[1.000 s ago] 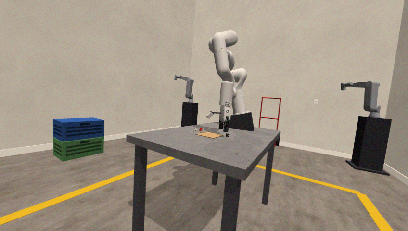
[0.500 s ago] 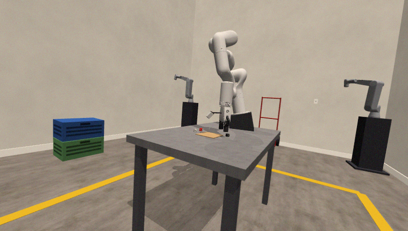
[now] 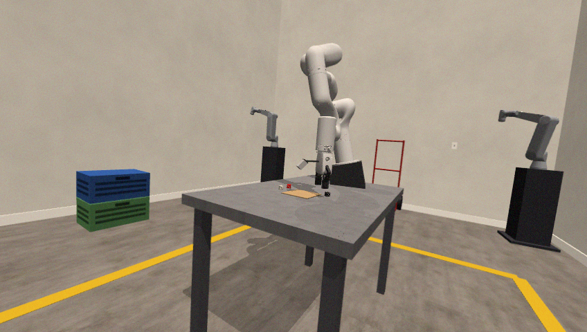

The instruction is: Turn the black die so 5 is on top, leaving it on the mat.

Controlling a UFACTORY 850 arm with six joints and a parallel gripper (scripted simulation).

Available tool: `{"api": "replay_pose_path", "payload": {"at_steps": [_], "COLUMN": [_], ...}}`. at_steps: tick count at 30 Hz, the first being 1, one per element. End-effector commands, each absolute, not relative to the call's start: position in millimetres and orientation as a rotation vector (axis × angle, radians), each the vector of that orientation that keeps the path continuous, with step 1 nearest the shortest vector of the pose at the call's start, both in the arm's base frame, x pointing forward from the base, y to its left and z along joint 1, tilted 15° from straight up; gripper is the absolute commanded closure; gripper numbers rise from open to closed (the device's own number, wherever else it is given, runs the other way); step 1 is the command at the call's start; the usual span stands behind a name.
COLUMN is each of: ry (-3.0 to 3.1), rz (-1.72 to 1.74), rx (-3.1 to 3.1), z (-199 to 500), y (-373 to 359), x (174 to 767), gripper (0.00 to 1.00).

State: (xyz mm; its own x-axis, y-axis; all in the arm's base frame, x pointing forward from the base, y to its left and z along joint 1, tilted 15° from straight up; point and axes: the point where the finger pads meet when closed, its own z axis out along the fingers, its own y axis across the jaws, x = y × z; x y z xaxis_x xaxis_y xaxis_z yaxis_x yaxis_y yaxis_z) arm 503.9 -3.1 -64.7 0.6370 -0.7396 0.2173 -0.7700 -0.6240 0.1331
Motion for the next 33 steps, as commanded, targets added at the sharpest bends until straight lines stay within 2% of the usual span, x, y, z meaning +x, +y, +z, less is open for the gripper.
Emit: {"api": "replay_pose_path", "payload": {"at_steps": [1,10,16,33], "ry": [-1.237,-1.237,-1.237,-1.153], "rz": [0.21,0.21,0.21,0.201], "rx": [2.645,2.645,2.645,2.678], "z": [-47.5,18.8,35.2,24.0], "y": [1.4,18.7,23.0,42.4], "x": [504.4,501.8,501.1,483.8], "gripper": [0.0,0.0,0.0,0.0]}}
